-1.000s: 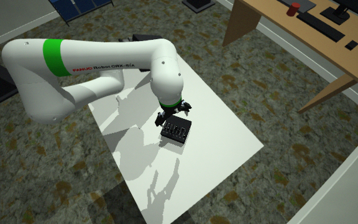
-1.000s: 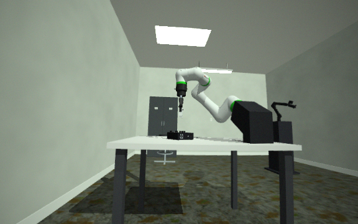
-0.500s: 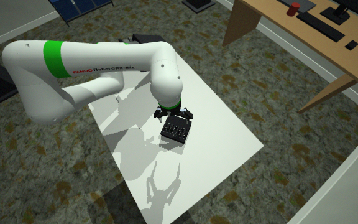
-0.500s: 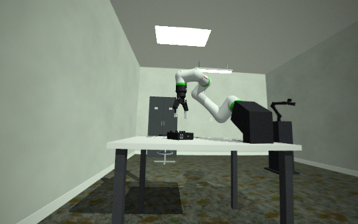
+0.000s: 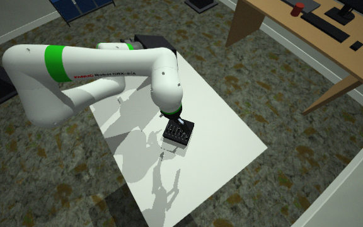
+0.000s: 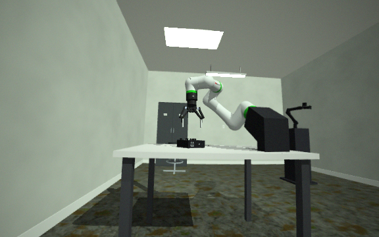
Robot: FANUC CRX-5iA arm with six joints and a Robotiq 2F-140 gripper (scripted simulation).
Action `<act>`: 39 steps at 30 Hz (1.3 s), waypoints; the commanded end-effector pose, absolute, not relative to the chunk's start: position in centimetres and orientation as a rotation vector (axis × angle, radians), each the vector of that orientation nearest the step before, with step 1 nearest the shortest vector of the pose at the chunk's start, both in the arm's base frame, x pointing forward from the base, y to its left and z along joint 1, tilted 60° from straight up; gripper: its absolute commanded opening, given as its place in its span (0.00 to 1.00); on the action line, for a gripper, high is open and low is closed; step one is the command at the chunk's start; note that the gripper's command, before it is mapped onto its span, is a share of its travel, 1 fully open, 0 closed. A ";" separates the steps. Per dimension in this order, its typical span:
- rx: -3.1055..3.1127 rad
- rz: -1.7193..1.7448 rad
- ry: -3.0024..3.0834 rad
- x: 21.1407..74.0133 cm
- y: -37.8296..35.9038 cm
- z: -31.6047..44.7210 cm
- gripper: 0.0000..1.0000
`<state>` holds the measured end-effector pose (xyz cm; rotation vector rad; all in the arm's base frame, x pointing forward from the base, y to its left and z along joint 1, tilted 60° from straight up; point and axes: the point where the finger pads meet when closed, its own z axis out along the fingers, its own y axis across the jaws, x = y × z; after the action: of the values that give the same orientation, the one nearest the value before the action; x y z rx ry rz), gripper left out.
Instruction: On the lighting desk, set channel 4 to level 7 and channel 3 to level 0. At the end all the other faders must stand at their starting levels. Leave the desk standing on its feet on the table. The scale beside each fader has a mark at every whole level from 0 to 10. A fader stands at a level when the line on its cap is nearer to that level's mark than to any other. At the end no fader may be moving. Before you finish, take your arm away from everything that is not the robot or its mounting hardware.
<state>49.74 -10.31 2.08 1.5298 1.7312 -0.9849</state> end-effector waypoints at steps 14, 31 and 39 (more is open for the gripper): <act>2.031 -0.467 0.807 49.1 -12.5 1.3 1.00; 2.169 0.016 -0.087 48.7 -13.4 0.9 1.00; 2.117 0.241 -0.487 48.7 -13.5 0.9 1.00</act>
<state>48.69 -13.52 0.93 2.1744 -0.2602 0.0824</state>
